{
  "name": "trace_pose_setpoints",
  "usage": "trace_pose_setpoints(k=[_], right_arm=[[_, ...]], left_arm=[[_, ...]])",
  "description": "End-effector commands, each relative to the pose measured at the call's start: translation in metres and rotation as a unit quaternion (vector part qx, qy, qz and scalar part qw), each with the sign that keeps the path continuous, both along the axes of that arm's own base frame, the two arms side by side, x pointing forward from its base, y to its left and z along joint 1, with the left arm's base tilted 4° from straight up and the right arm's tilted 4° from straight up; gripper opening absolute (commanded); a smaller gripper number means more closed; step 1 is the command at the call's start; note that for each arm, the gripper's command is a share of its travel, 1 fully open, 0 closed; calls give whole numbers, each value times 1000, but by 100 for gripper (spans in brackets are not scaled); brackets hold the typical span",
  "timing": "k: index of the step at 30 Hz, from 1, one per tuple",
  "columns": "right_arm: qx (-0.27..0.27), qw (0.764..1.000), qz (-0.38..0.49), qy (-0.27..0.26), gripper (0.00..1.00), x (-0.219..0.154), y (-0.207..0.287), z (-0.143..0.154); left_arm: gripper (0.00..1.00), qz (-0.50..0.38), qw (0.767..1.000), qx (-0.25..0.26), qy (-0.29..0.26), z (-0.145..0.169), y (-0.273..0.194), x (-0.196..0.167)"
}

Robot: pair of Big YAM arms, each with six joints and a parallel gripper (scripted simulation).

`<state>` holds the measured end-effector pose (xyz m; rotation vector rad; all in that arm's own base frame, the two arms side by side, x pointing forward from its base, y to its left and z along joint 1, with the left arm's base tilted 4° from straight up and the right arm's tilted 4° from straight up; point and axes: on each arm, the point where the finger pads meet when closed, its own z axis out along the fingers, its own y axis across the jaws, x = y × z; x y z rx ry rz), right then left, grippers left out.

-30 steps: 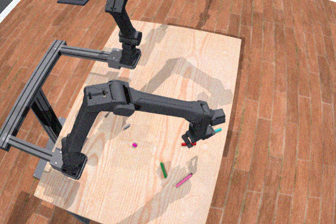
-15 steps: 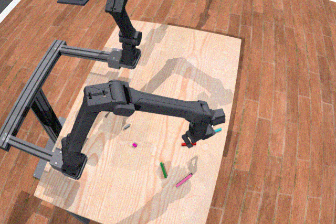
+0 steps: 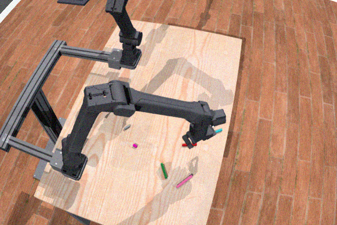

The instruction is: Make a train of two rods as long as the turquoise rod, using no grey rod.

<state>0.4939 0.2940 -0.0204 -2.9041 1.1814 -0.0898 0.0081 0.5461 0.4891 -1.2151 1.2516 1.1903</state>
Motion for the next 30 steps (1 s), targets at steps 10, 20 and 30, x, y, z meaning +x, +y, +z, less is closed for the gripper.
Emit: trace_pose_setpoints(k=[10, 20, 30], right_arm=[[18, 1000, 2, -25, 100, 26, 13, 23], [18, 1000, 2, -25, 100, 26, 13, 23], [18, 999, -32, -20, 100, 25, 14, 17]], left_arm=[[100, 4, 1000, 21, -7, 16, -4, -3], [100, 4, 1000, 21, -7, 16, -4, -3], [100, 4, 1000, 21, -7, 16, -4, -3]])
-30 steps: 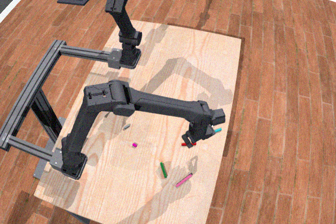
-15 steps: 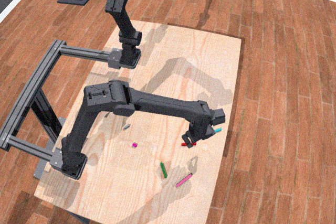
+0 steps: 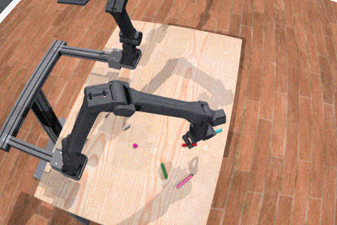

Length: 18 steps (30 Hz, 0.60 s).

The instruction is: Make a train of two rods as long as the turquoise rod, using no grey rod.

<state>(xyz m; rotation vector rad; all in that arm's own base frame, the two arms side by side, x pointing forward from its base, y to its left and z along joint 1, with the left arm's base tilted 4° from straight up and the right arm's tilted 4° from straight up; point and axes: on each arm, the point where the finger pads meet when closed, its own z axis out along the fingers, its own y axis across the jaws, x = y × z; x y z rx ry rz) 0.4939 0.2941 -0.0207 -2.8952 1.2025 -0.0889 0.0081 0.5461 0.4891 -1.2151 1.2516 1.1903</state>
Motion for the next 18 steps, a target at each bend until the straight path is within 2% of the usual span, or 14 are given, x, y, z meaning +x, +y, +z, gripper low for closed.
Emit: trace_pose_setpoints(k=[1, 7, 18], right_arm=[[18, 999, -36, -20, 100, 25, 14, 17], [23, 994, -105, -21, 100, 26, 19, 18], [36, 960, -276, -21, 100, 30, 31, 19]], left_arm=[[100, 4, 1000, 21, -7, 16, -4, -3], [100, 4, 1000, 21, -7, 16, -4, -3], [100, 4, 1000, 21, -7, 16, -4, -3]])
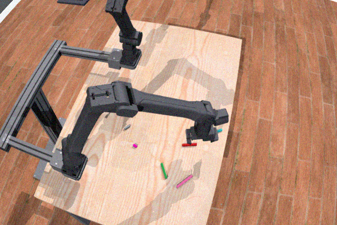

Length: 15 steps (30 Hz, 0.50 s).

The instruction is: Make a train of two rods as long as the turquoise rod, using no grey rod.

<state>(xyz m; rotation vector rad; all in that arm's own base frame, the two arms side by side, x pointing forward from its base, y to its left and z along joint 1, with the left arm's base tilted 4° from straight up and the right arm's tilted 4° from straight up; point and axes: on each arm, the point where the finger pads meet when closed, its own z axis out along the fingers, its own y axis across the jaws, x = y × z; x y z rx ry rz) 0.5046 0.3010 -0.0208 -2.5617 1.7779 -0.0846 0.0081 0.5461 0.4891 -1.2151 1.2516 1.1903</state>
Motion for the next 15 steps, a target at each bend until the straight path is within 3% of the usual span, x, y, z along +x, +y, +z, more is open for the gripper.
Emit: trace_pose_setpoints(k=[1, 4, 15], right_arm=[[20, 996, -82, -20, 100, 20, 24, 19], [21, 995, -97, -19, 100, 20, 25, 19], [35, 958, -284, -19, 100, 27, 32, 20]], left_arm=[[100, 4, 1000, 21, -7, 16, -4, -3], [100, 4, 1000, 21, -7, 16, -4, -3], [100, 4, 1000, 21, -7, 16, -4, -3]])
